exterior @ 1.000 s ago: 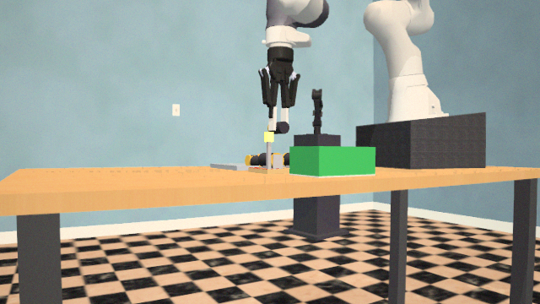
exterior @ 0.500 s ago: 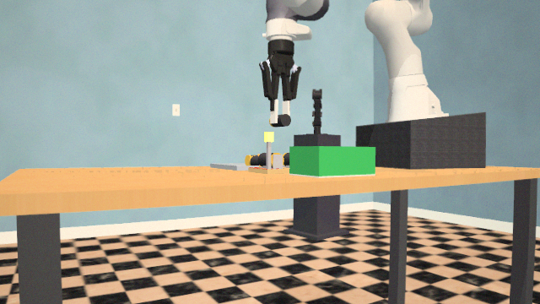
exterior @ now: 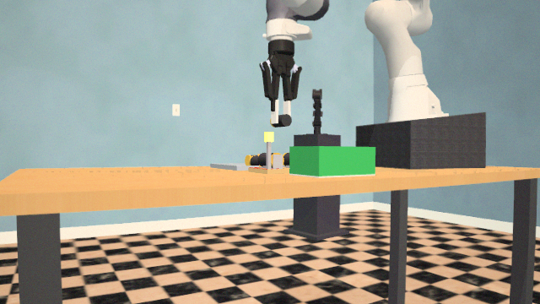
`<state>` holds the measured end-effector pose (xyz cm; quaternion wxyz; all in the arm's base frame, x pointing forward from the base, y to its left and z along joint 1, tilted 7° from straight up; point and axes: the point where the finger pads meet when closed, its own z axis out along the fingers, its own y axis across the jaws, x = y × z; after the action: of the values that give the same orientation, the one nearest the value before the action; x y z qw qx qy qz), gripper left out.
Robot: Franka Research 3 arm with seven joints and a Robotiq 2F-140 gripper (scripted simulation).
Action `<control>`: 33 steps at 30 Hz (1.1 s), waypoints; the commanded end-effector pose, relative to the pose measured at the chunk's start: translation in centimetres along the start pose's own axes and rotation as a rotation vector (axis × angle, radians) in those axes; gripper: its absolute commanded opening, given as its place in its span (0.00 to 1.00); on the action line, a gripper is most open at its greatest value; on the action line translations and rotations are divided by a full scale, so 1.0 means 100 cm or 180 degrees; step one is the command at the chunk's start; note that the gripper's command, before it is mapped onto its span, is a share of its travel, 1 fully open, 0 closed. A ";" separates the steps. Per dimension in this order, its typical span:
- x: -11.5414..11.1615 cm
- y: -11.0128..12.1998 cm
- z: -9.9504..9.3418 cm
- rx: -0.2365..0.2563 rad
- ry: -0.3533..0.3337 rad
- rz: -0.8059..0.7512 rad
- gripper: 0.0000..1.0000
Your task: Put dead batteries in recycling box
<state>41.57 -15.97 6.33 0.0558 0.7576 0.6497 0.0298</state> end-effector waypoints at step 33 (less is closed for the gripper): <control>0.275 0.025 -0.001 -0.0001 0.0005 0.0046 0.16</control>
<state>48.37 7.96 6.44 0.0709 0.6974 0.7127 0.0269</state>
